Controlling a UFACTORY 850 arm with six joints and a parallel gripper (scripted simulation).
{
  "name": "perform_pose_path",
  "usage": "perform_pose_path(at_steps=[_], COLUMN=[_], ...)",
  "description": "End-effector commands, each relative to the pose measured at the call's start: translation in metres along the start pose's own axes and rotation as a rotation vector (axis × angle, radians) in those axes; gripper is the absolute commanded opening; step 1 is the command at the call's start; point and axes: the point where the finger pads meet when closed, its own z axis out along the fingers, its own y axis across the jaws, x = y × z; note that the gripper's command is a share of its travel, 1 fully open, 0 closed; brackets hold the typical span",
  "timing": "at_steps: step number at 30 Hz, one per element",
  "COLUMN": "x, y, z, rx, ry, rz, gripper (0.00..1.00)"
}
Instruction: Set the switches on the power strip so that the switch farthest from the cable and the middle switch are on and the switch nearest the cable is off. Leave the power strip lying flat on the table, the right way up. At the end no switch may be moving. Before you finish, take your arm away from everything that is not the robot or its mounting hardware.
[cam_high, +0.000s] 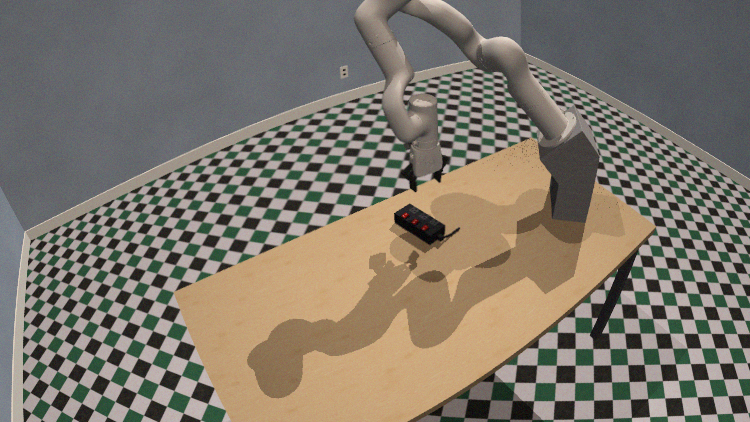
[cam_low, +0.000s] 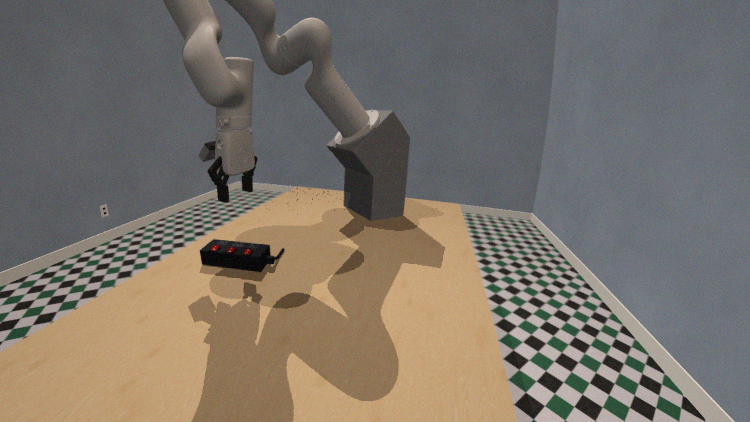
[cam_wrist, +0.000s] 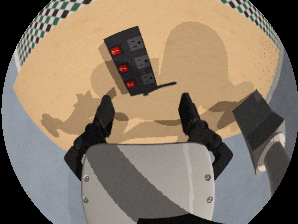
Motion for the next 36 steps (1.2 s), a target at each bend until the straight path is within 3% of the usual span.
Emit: perform_pose_path(at_steps=[1,19,22,24,26,31,32,36], x=[-0.006,-0.006,0.009,0.009,0.026,0.037,0.037,0.037], y=[0.006,0.005,-0.019,-0.019,-0.041,-0.051,-0.051,-0.051], z=[-0.004,-0.003,0.021,0.021,0.047,0.062,0.062,0.062], rx=[0.035,0.035,0.037,0.037,0.039,0.04,0.04,0.04], ry=[-0.033,-0.033,-0.034,-0.034,-0.033,-0.031,-0.031,-0.031], rz=[-0.085,-0.088,-0.151,-0.151,-0.218,-0.254,-0.254,-0.254], gripper=[1.0,1.0,1.0,1.0,1.0,1.0,0.0,0.0])
